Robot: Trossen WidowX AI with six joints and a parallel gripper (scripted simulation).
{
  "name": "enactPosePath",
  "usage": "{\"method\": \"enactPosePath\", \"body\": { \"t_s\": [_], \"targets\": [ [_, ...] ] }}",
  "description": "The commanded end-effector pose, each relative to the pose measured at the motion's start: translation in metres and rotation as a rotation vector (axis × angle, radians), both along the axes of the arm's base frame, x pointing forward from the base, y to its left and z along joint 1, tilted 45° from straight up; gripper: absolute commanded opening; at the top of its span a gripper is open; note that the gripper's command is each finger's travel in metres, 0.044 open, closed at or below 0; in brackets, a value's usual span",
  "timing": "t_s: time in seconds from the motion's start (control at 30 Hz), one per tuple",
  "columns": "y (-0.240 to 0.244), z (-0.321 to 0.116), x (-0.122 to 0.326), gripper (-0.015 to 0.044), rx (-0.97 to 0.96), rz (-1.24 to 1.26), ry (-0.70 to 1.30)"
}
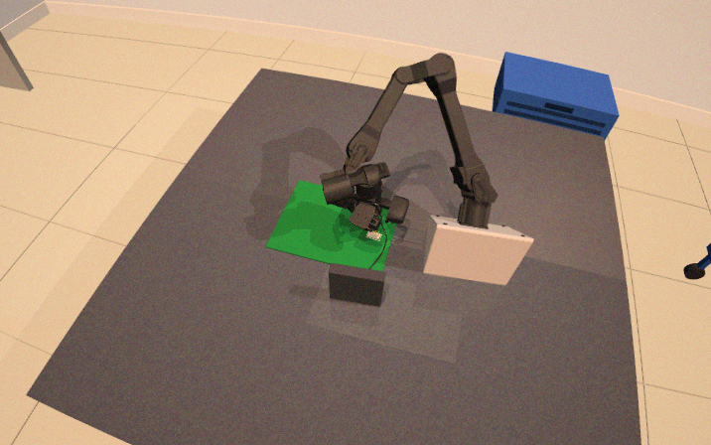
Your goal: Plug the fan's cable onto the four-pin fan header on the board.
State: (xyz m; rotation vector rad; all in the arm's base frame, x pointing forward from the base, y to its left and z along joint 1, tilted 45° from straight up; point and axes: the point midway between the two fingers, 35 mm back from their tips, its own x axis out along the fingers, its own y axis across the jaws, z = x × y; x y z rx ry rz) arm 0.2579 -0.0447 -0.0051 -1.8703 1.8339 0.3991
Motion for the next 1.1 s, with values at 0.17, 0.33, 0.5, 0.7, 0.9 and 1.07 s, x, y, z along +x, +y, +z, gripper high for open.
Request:
{"method": "enactPosePath", "body": {
  "t_s": [0.17, 0.33, 0.5, 0.7, 0.9, 1.07],
  "targets": [
    [-0.0108, -0.0093, -0.0009, 0.0440, -0.008, 0.003, 0.007],
    [-0.0091, -0.0083, 0.0000, 0.0387, -0.003, -0.001, 0.002],
    [-0.0091, -0.0083, 0.0000, 0.0256, -0.003, -0.001, 0.002],
    [-0.0091, -0.0083, 0.0000, 0.0216, -0.003, -0.001, 0.002],
    [-0.0091, -0.0083, 0.0000, 0.0176, -0.003, -0.001, 0.002],
    [-0.0091, -0.0083, 0.0000, 0.0143, -0.003, -0.001, 0.002]
  ]
}}
